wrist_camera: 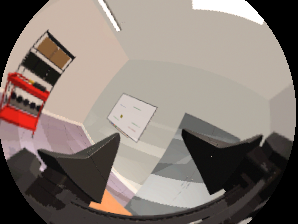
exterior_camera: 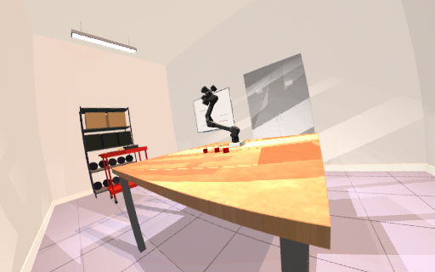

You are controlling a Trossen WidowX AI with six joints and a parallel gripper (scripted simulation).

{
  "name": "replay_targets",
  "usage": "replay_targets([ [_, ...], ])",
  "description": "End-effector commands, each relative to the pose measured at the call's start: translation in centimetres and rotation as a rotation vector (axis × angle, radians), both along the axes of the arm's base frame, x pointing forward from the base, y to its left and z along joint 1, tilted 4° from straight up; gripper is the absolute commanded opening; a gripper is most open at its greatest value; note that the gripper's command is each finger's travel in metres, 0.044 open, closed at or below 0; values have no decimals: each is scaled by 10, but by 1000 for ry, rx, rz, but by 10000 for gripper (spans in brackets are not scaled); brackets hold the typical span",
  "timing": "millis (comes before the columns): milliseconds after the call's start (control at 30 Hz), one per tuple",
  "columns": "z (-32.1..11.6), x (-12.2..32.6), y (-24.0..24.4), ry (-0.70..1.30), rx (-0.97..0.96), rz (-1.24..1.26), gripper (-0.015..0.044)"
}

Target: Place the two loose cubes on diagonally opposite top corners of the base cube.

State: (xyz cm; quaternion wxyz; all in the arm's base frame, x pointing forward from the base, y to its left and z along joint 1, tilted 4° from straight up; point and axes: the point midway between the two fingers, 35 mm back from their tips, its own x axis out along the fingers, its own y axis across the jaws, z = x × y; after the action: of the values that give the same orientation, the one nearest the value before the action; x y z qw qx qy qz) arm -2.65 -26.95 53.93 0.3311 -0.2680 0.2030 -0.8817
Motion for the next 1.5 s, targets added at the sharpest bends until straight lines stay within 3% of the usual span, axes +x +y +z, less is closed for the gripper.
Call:
replay_targets([
  [0, 1, -1, 1, 0, -3, -1, 374],
  [133, 13, -16, 15, 6, -65, -36, 269],
  [500, 64, -68, 106, 71, -368, -223, 265],
  [800, 96, -81, 222, 165, -690, -428, 265],
  [1133, 96, -49, 356, 328, -1039, -688, 265],
  [1467, 56, 28, 467, 539, -1378, -969, 265],
])
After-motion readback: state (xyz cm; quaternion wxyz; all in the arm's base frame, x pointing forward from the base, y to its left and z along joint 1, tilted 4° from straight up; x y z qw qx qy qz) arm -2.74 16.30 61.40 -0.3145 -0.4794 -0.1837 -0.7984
